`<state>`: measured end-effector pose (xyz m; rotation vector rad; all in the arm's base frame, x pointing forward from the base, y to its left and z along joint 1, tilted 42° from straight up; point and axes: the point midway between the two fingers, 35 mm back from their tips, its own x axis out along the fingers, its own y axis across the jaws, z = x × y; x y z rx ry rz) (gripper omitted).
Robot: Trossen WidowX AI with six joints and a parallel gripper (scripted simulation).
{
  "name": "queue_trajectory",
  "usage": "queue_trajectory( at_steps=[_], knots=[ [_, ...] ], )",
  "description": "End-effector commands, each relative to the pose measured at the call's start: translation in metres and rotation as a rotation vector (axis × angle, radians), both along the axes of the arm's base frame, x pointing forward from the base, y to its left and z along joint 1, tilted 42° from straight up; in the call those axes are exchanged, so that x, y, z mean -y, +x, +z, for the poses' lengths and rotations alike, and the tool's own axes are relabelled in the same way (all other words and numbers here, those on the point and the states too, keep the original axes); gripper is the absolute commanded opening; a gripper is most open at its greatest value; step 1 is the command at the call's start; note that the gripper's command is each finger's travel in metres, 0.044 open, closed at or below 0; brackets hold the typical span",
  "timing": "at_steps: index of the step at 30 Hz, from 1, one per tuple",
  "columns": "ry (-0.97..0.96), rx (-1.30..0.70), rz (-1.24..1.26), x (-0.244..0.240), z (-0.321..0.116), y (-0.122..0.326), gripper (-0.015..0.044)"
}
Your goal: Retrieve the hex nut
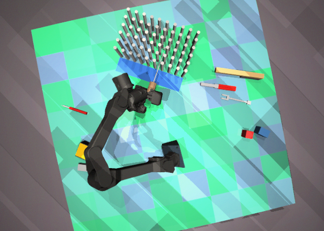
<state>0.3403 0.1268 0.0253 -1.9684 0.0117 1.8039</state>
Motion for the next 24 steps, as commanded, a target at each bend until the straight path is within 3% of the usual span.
queue_trajectory(
  at_steps=[1,24],
  knots=[
    [0.004,0.012,0.004,0.0,0.001,0.006,0.0],
    [0.004,0.013,0.003,0.002,-0.004,0.021,0.0]
  ],
)
